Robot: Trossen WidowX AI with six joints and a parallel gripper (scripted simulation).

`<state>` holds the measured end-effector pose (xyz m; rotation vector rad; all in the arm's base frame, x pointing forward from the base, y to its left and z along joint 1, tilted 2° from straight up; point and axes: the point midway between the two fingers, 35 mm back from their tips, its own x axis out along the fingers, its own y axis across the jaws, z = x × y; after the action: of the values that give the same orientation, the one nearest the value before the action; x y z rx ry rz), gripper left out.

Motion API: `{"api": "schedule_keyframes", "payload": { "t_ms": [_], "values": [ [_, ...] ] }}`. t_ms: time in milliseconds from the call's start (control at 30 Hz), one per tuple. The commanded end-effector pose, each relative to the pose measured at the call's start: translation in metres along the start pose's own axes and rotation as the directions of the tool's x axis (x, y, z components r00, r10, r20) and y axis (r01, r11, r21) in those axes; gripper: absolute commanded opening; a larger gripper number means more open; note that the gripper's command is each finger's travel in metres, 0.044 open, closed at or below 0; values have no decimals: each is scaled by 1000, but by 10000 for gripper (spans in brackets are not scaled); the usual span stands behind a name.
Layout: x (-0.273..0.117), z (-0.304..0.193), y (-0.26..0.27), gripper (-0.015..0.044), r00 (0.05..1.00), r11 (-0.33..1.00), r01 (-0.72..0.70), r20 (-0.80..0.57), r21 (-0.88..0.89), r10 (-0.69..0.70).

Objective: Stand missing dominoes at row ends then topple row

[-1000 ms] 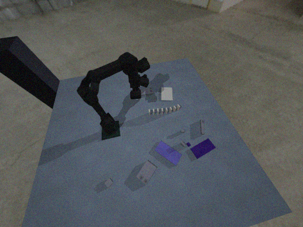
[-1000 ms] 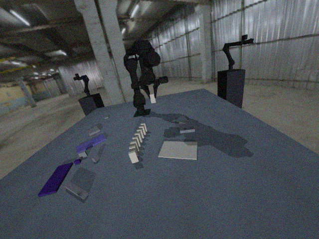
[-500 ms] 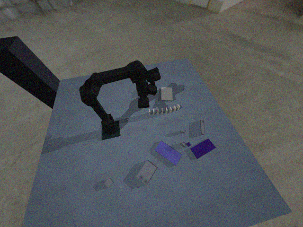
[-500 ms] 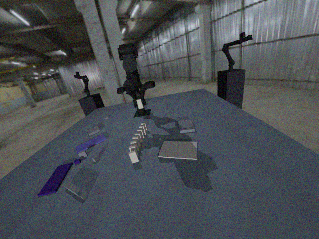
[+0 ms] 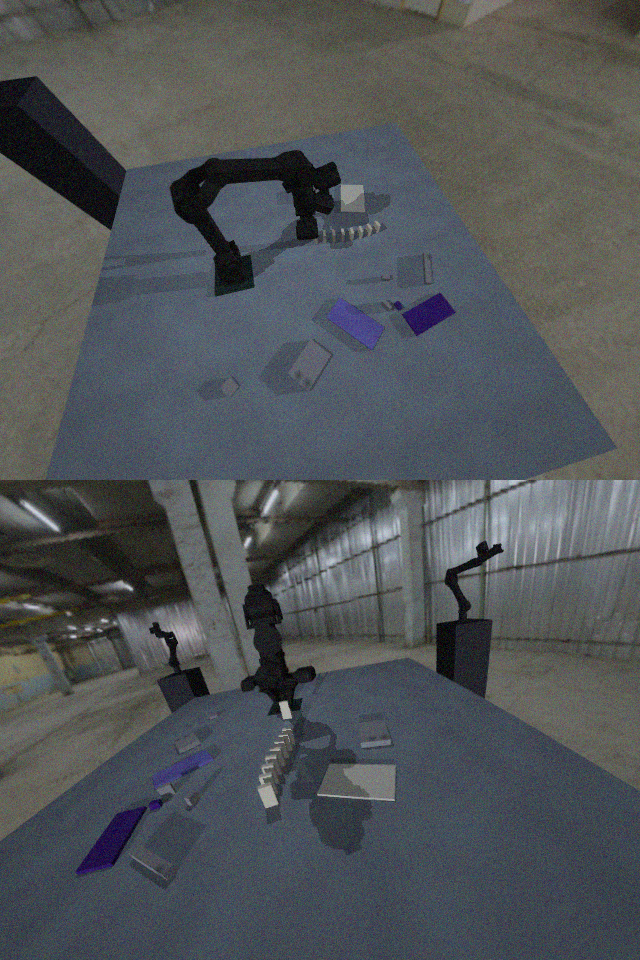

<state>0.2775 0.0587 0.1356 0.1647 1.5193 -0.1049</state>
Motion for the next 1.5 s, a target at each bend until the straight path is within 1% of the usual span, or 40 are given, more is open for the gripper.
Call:
{"api": "schedule_keyframes", "payload": {
  "t_ms": [0, 400, 833, 1233, 1267, 1367, 1467],
  "values": [
    [20, -3, 0, 107, 1000, 1000, 1, -14, 0, -1],
    [64, -11, -3, 107, 1000, 1000, 2, -15, 0, -2],
    [65, -11, -3, 107, 1000, 1000, 2, -15, 0, -2],
    [65, -11, -3, 422, 1000, 1000, 2, -15, 0, -2],
    [65, -11, -3, 440, 1000, 1000, 2, -15, 0, -2],
    [63, -10, -3, 440, 1000, 1000, 2, -15, 0, -2],
    [33, -4, -1, 440, 1000, 1000, 2, -14, -1, -2]
  ]
}}
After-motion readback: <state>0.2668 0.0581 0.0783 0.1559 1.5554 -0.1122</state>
